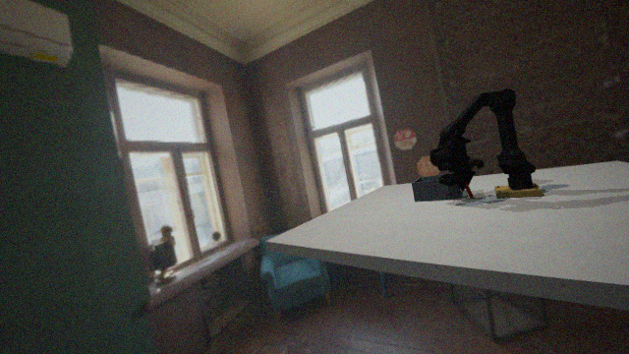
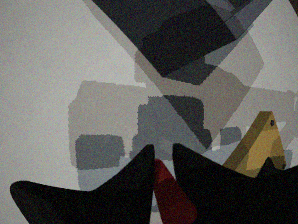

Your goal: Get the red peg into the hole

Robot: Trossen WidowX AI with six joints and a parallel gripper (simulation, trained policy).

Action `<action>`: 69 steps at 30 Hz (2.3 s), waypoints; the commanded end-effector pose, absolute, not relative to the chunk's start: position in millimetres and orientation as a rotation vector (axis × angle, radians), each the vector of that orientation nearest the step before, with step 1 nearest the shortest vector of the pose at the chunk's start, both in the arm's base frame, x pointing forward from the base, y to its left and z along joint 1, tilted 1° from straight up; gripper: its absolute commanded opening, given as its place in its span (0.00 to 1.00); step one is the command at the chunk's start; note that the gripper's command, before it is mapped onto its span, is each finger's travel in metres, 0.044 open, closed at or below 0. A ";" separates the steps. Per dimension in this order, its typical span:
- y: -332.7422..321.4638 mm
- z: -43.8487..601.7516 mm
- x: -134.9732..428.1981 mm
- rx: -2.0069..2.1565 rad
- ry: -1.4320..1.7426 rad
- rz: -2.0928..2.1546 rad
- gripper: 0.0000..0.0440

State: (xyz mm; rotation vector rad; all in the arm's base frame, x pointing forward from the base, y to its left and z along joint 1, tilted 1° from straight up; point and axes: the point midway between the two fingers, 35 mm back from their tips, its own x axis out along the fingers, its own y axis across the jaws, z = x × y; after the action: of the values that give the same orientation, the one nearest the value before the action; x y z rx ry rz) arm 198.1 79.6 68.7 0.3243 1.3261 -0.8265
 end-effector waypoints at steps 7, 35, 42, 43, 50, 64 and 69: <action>62.0 116.2 210.0 0.336 1.237 -0.830 0.00; -29.5 158.1 275.6 0.553 1.049 -0.991 0.00; -56.3 151.6 291.4 0.570 1.057 -0.996 0.00; -60.0 150.4 293.5 0.571 1.059 -0.995 0.00; -82.9 139.6 306.4 0.569 1.091 -0.969 0.00; -102.3 100.2 322.7 0.536 1.202 -0.856 0.17; -107.0 91.4 328.9 0.535 1.235 -0.827 0.39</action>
State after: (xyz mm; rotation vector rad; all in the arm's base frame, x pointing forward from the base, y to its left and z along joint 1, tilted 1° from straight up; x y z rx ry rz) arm 324.0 -104.2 94.8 0.5382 1.2225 -0.8511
